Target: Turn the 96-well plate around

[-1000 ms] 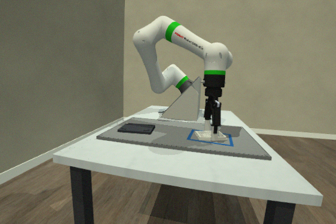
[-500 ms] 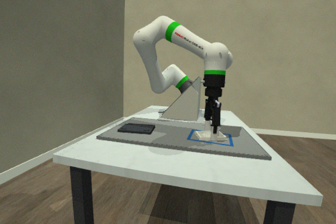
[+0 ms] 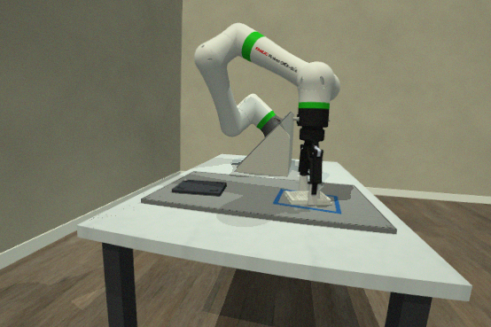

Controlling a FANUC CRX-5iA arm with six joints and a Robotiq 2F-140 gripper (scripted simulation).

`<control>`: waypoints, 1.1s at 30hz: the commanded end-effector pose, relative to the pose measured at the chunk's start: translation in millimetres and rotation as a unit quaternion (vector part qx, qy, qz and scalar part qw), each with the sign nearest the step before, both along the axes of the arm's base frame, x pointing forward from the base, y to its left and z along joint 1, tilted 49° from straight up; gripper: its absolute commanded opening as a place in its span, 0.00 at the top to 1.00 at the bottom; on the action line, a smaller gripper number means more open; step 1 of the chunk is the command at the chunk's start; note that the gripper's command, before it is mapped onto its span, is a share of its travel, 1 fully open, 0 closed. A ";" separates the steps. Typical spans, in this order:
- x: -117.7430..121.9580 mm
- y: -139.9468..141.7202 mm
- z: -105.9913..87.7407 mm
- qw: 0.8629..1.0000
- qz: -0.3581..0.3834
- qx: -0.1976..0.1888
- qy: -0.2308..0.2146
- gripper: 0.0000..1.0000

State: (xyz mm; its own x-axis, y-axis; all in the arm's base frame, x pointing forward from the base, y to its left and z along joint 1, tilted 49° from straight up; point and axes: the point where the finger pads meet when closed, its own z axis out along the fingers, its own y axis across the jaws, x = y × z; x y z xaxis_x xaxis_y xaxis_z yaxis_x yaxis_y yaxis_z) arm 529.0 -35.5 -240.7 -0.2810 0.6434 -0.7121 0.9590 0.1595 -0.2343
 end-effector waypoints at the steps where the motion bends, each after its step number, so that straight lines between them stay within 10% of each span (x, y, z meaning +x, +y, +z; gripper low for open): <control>1: 0.3 3.2 2.6 1.000 0.000 0.000 0.000 1.00; 33: 2.0 38.1 33.5 1.000 0.000 0.000 0.000 1.00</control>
State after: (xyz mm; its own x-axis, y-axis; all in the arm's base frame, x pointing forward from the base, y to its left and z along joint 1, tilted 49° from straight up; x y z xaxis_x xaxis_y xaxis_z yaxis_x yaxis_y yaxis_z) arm 530.8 0.0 -209.4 -0.2810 0.6434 -0.7121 0.9590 0.1595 -0.2343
